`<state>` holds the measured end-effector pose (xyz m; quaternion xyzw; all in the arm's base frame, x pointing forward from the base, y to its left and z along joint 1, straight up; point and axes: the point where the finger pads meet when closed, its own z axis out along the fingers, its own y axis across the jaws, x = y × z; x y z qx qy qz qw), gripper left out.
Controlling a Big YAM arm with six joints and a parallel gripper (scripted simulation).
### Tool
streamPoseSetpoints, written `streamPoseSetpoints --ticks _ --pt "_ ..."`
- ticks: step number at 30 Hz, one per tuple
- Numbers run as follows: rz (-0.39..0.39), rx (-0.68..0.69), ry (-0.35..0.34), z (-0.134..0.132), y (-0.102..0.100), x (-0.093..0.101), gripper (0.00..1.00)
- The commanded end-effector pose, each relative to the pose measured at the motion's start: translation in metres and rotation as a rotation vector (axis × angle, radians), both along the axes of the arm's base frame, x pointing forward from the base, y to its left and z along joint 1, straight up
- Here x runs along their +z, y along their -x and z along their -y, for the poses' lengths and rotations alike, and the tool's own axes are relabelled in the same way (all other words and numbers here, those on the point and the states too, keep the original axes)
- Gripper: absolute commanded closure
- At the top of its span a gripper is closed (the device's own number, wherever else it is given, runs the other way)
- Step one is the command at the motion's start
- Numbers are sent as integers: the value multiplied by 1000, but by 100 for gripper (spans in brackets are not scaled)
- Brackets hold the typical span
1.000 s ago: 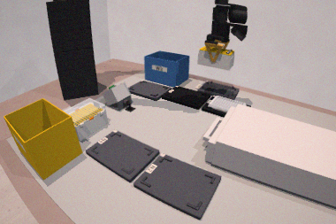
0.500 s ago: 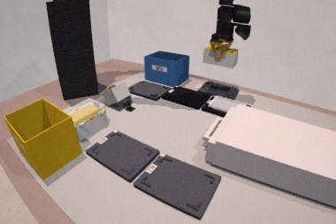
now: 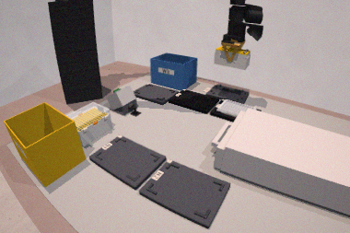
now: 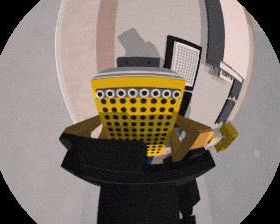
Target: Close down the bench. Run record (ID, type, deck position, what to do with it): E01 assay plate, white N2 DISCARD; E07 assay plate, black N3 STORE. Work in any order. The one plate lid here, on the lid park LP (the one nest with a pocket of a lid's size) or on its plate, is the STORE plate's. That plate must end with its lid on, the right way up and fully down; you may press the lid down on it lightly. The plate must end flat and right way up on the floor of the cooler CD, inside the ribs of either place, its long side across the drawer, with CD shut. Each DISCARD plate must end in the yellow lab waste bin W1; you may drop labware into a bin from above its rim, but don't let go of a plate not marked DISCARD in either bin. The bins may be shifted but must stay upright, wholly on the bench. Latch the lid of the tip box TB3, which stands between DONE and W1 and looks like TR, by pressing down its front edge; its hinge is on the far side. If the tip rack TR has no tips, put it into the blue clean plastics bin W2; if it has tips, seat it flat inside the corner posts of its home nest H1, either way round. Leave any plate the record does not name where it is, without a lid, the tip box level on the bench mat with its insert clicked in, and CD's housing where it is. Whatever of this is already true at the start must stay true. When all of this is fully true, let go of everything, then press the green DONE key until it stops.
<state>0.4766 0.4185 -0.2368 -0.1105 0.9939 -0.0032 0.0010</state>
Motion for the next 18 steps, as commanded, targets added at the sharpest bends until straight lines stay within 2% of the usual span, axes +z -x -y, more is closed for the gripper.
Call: streamPoseSetpoints --ticks 1,18 --pt "61 -23 -49 -21 -30 32 100" --pt "67 -25 -54 -20 -32 36 100"
